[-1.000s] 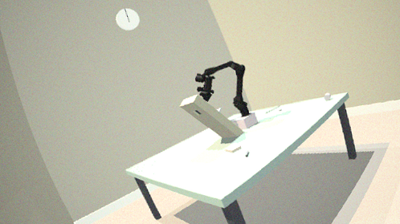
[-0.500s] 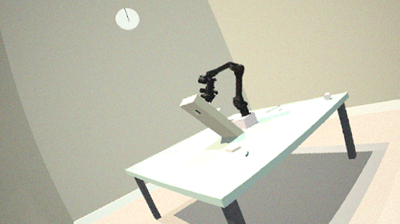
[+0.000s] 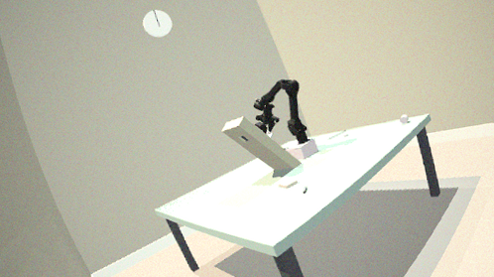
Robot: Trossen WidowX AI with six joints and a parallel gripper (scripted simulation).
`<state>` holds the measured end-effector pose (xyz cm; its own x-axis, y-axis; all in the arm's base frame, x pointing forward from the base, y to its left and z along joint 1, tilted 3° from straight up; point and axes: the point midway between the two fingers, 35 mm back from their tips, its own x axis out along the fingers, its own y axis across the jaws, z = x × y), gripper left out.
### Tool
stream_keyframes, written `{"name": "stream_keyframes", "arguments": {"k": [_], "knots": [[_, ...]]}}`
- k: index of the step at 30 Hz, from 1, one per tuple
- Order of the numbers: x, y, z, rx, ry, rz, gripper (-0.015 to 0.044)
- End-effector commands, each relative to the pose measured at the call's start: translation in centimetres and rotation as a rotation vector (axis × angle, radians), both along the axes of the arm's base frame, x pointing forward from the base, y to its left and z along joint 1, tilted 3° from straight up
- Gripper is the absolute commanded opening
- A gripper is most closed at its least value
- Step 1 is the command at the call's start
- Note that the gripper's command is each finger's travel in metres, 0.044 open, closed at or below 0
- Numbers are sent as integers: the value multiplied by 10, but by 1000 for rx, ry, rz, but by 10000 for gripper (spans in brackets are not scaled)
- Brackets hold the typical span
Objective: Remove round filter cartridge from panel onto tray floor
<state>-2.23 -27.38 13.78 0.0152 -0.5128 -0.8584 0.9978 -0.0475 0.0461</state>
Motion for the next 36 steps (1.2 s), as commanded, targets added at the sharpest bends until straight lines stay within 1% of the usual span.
{"name": "stream_keyframes", "arguments": {"k": [1, 14, 18, 32, 36], "knots": [[-18, 2, -16, 3, 2, -75, 0], [-74, 26, -69, 16, 2, -313, 0], [-75, 26, -73, 16, 2, -316, 0], [-72, 25, -139, 17, 2, -316, 0], [-71, 26, -145, 17, 2, -316, 0]]}}
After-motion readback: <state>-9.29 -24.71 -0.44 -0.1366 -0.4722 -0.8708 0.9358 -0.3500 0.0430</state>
